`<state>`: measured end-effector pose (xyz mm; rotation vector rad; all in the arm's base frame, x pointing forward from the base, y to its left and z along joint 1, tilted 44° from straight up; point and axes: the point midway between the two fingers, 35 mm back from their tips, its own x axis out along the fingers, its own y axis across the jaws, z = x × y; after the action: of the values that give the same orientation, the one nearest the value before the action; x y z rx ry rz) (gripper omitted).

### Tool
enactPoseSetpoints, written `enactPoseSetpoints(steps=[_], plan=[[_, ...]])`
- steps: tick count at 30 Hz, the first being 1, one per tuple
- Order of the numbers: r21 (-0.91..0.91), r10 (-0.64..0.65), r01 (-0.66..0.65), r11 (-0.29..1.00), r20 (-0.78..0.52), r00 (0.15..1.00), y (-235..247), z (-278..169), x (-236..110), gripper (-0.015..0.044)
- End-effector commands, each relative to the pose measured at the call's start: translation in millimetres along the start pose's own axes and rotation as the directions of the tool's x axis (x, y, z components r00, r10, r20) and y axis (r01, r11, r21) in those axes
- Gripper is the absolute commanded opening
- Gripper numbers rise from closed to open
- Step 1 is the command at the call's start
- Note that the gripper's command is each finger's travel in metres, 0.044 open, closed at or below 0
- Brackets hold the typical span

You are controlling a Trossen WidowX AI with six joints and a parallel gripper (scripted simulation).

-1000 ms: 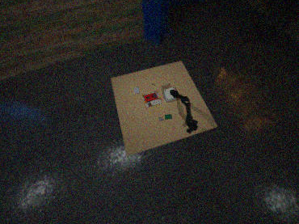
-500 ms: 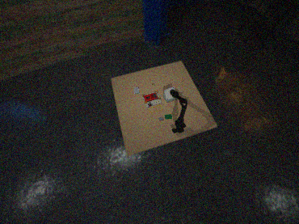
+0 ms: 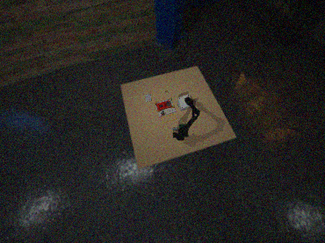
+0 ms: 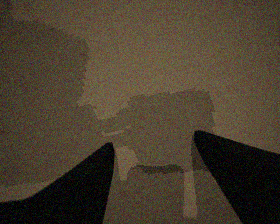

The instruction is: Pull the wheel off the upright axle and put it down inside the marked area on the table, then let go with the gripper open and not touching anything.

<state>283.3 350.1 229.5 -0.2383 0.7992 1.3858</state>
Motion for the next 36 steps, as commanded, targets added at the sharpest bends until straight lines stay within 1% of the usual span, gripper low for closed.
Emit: enactPoseSetpoints(steps=[1,5,10,19,24,29,31,36], plan=[[0.169,-0.049,0.058,0.984,-0.054,0.997,-57,-37,-11,0.03],[0.301,-0.08,0.103,0.948,-0.09,0.993,-97,-69,-24,0.03],[0.464,-0.105,0.153,0.872,-0.129,0.986,-141,-113,-45,0.03],[0.729,-0.104,0.191,0.658,-0.163,0.981,-199,-207,-91,0.03],[0.851,-0.091,0.177,0.494,-0.152,0.984,-217,-265,-120,0.03],[0.943,-0.08,0.132,0.305,-0.112,0.99,-223,-325,-148,0.03],[0.952,-0.079,0.123,0.279,-0.105,0.991,-223,-332,-151,0.03],[0.953,-0.079,0.123,0.279,-0.105,0.991,-222,-332,-151,0.03]])
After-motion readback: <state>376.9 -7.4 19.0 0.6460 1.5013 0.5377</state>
